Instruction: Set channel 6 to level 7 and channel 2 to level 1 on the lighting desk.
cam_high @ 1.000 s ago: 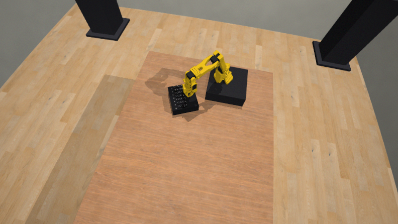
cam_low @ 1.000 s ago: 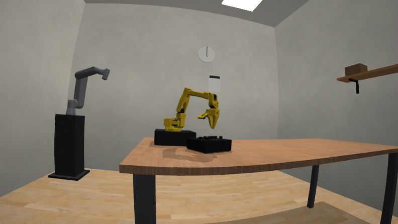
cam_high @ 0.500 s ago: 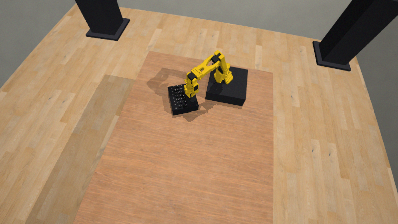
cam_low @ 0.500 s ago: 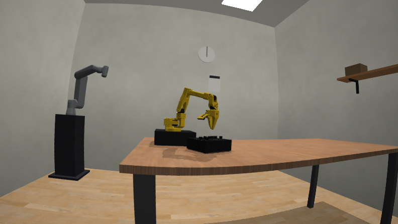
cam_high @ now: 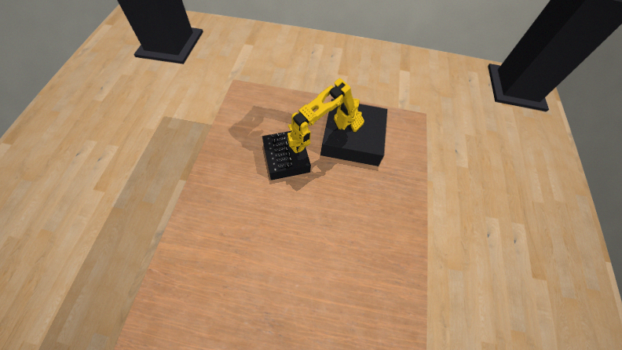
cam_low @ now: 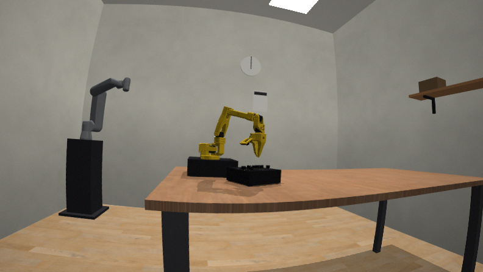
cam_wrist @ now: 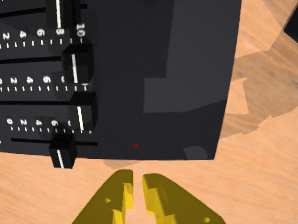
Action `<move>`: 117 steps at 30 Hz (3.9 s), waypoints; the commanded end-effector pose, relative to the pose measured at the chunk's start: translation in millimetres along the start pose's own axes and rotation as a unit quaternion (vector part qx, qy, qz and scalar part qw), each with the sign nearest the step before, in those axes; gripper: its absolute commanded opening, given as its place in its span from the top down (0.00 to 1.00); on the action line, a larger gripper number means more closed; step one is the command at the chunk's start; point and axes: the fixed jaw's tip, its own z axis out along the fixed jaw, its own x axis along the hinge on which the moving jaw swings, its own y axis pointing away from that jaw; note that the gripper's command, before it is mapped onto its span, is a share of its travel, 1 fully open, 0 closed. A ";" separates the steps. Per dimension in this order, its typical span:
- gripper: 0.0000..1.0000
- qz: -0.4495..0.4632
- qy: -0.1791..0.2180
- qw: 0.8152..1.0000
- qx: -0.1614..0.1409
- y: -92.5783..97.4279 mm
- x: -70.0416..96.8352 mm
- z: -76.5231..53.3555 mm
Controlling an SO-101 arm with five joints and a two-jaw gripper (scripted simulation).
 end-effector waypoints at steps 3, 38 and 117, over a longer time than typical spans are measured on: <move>1.00 0.000 0.001 1.000 -0.001 0.2 1.8 -0.1; 1.00 0.000 0.001 1.000 -0.001 -0.2 1.6 24.7; 1.00 0.000 0.001 1.000 -0.001 -2.3 -0.1 36.6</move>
